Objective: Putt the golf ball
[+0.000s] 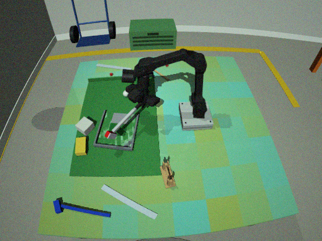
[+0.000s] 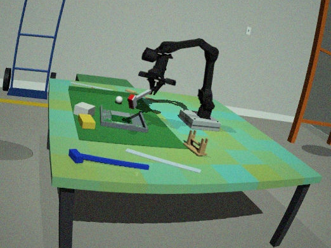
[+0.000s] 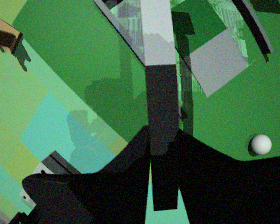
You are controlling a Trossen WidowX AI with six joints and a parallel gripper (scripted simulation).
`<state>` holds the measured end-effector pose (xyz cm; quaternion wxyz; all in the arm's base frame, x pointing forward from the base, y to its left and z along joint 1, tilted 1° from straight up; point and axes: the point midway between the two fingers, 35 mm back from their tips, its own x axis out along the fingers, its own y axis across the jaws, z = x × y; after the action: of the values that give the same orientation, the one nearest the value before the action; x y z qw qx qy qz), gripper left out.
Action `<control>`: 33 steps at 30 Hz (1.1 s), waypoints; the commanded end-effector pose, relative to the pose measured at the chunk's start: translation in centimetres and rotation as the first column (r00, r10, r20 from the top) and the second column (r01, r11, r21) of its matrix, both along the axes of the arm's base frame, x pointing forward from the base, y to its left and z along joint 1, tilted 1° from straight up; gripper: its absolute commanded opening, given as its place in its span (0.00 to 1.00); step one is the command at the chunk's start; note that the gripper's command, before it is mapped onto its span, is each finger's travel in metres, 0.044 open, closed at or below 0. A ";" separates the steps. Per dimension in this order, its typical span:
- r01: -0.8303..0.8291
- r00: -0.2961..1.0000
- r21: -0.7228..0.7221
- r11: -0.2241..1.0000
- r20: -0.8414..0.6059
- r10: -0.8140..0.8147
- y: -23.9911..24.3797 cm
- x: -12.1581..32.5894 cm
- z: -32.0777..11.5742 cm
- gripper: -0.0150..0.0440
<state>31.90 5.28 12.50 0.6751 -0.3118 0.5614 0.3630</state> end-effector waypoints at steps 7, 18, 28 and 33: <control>0.232 0.972 -0.028 0.972 -0.018 -0.232 -6.4 0.4 0.4 0.25; 0.449 0.891 -0.061 0.891 -0.034 -0.452 -12.9 -0.5 0.7 0.25; 0.625 0.775 -0.093 0.775 -0.046 -0.630 -18.6 -2.5 1.1 0.25; 0.701 0.704 -0.109 0.704 -0.051 -0.709 -21.3 -3.9 1.3 0.25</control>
<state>28.95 -14.03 13.60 0.7235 -0.1102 0.6742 0.0990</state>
